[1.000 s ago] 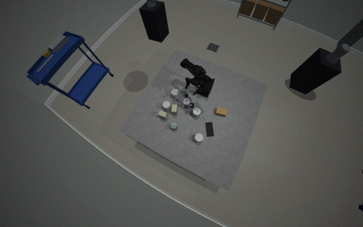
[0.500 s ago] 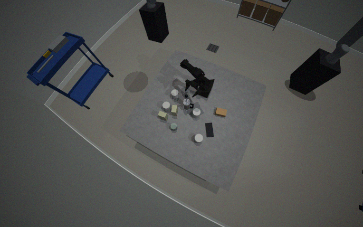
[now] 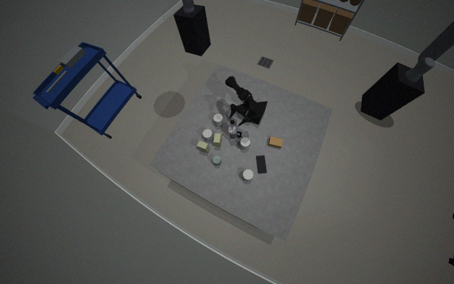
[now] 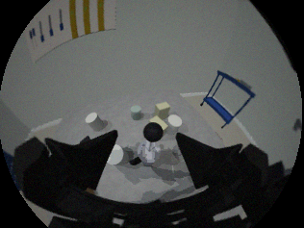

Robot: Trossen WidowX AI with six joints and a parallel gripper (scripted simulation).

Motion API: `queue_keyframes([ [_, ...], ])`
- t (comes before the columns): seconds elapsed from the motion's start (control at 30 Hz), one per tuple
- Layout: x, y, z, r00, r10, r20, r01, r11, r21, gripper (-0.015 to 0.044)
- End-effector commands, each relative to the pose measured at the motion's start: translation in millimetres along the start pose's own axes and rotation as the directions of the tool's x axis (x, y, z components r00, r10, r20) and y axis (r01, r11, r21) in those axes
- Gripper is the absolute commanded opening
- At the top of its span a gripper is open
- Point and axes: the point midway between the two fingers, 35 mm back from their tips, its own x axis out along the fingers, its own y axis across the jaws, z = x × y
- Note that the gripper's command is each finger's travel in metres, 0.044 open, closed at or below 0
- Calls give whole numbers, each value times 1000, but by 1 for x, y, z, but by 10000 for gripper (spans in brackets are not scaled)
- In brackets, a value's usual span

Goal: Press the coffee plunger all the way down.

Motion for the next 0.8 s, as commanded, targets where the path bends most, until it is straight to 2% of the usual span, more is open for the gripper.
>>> queue_keyframes([
  [0.0, 4, -2, 1, 1000, -16, 9, 16, 1000, 0, 440],
  [0.33, 13, -8, 4, 999, -49, 19, 49, 999, -2, 440],
  [0.73, 13, -8, 4, 999, -49, 19, 49, 999, -2, 125],
  [0.77, 13, -8, 4, 999, -49, 19, 49, 999, -2, 123],
])
